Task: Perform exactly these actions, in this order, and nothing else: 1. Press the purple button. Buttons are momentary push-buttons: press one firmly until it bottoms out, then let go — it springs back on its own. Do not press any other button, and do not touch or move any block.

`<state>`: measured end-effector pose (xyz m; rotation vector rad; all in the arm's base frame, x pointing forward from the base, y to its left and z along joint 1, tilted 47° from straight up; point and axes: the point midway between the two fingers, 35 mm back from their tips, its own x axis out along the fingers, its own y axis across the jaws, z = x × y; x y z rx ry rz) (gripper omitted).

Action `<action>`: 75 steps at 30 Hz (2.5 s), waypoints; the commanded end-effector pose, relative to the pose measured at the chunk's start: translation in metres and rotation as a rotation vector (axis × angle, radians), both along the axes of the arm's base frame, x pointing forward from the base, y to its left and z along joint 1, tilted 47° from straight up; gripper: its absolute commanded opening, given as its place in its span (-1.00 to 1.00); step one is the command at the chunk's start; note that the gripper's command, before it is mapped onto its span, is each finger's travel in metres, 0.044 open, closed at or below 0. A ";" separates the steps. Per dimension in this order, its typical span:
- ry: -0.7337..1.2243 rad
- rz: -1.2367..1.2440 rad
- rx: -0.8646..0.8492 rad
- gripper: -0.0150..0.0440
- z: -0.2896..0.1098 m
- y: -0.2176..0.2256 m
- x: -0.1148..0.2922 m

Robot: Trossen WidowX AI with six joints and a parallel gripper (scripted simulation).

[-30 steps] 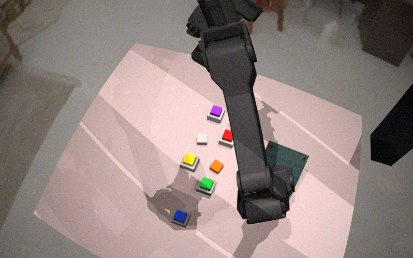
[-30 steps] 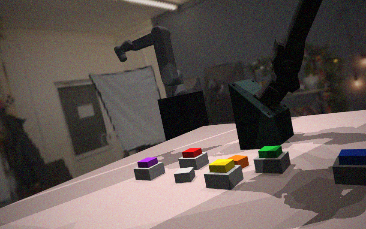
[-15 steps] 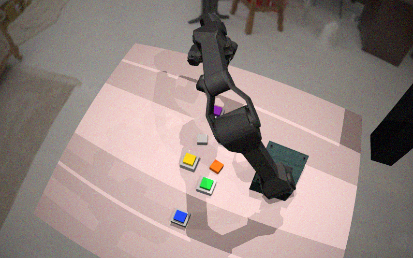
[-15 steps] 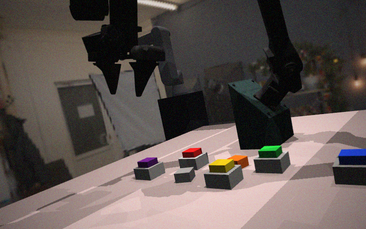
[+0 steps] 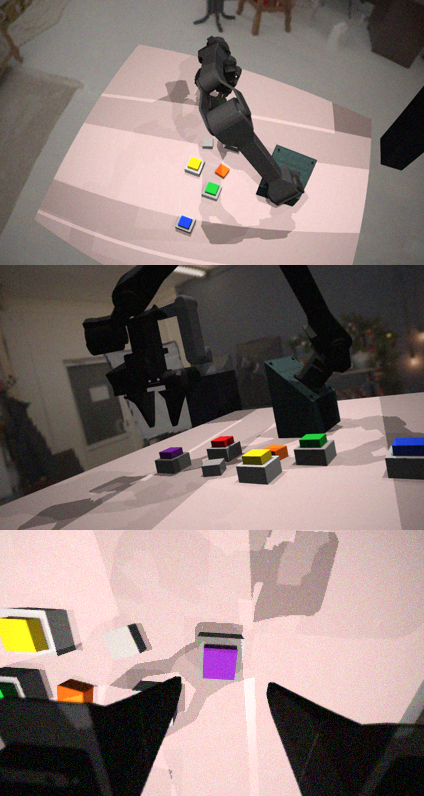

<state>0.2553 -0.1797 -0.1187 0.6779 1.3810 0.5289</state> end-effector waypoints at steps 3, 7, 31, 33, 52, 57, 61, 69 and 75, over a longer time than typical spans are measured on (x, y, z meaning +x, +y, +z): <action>0.006 -0.001 0.016 -0.11 -0.014 0.017 0.000; 0.006 -0.001 0.016 -0.42 -0.014 0.017 0.000; 0.006 -0.001 0.017 -0.42 -0.028 0.032 0.003; 0.006 -0.001 0.017 -0.42 -0.030 0.034 0.003; 0.006 -0.001 0.017 -0.42 -0.036 0.041 0.004; 0.006 -0.001 0.017 -0.42 -0.036 0.041 0.004; 0.006 -0.001 0.017 -0.42 -0.036 0.041 0.004; 0.006 0.000 0.015 -0.33 -0.011 0.018 0.001; -0.011 0.015 -0.030 0.20 0.067 0.044 0.036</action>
